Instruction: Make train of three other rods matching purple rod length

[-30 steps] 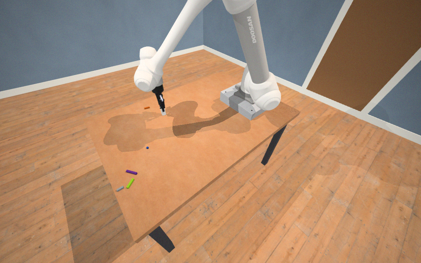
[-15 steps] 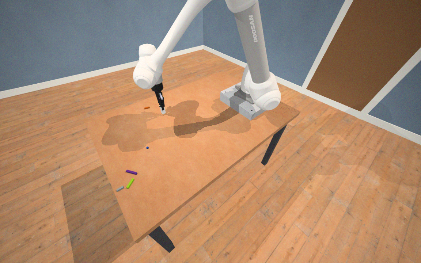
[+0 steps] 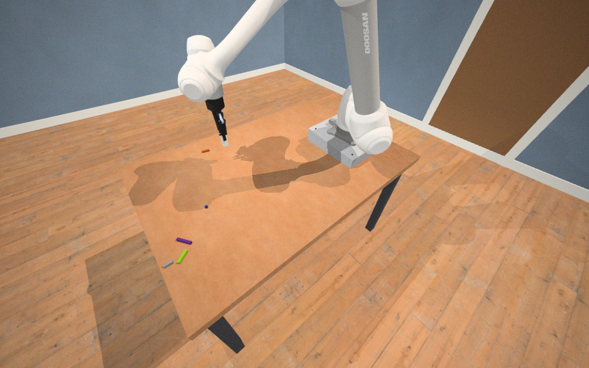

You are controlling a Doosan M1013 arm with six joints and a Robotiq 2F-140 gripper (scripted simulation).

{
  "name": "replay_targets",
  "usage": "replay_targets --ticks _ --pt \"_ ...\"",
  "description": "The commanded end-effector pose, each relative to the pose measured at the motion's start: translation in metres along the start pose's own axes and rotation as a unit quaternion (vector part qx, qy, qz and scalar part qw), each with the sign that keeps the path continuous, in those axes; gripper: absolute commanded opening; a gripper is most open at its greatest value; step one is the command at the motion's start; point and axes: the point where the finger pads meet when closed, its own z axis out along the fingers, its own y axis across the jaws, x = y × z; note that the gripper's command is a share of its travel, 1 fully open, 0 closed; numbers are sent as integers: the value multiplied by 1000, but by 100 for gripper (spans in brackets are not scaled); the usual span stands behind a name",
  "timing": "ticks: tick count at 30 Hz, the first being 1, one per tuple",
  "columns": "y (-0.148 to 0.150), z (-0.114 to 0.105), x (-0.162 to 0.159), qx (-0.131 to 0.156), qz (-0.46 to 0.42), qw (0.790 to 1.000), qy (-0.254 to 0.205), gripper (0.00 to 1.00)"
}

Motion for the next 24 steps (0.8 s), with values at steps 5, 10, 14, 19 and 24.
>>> replay_targets --ticks 5,10,14,19,24 --pt "0 -3 0 0 0 1000 0 12" --pt "1 -3 -2 0 3 1000 0 12" --pt "26 -4 -36 0 56 998 0 12" --pt "52 -5 -68 0 106 994 0 12" --pt "86 -6 -102 0 163 987 0 12"
